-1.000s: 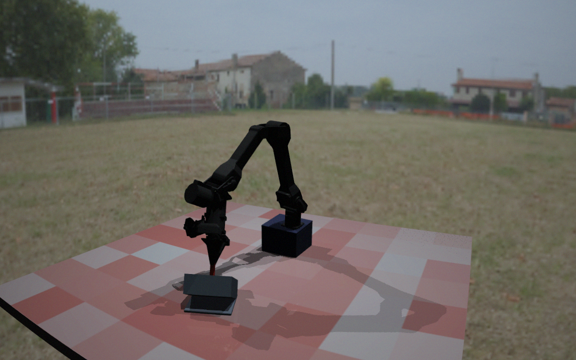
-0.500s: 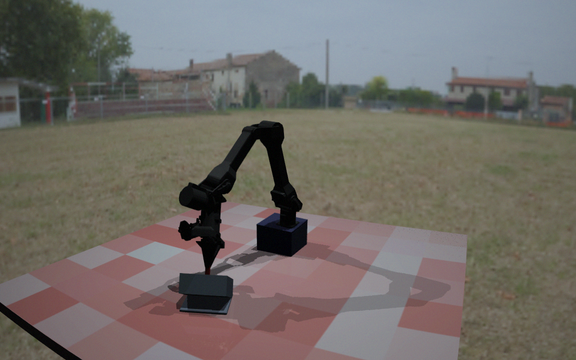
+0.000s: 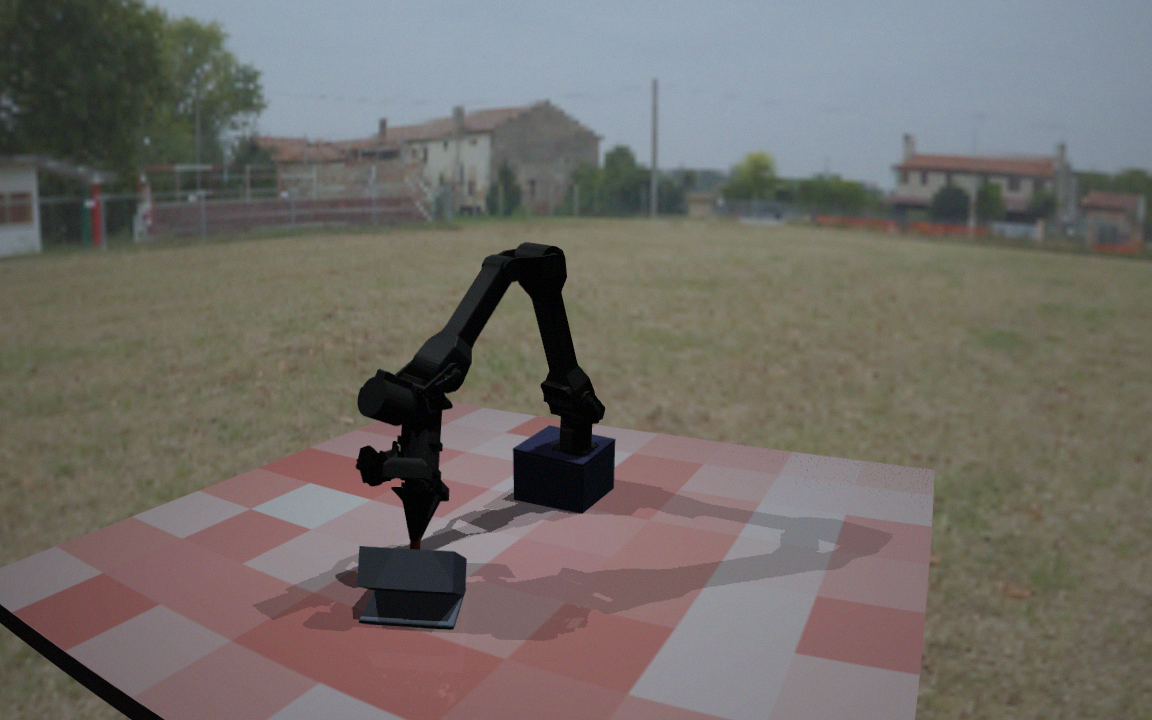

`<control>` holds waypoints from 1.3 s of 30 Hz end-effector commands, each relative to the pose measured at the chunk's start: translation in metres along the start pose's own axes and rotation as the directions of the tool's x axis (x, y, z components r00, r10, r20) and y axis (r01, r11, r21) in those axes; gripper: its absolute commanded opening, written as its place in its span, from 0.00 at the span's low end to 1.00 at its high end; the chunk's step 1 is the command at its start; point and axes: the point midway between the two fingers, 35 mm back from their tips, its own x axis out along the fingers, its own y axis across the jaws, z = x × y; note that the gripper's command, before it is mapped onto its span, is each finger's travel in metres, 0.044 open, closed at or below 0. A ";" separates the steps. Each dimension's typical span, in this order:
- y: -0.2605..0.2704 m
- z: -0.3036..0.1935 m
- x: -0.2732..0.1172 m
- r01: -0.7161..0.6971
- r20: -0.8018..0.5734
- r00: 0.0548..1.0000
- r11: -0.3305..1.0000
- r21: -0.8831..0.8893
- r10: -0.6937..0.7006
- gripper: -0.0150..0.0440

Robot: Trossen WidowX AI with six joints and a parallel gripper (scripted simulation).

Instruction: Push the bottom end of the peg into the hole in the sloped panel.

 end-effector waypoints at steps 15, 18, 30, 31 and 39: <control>0.000 0.000 0.000 0.000 0.000 1.000 1.000 0.000 0.000 0.57; 0.000 0.000 0.000 0.000 0.000 1.000 1.000 0.000 0.000 0.70; 0.001 0.001 -0.013 0.001 0.001 1.000 1.000 0.001 -0.001 1.00; 0.001 0.001 -0.015 0.001 0.001 1.000 1.000 0.001 -0.001 1.00; 0.001 0.003 -0.029 0.002 0.002 1.000 1.000 0.003 -0.002 1.00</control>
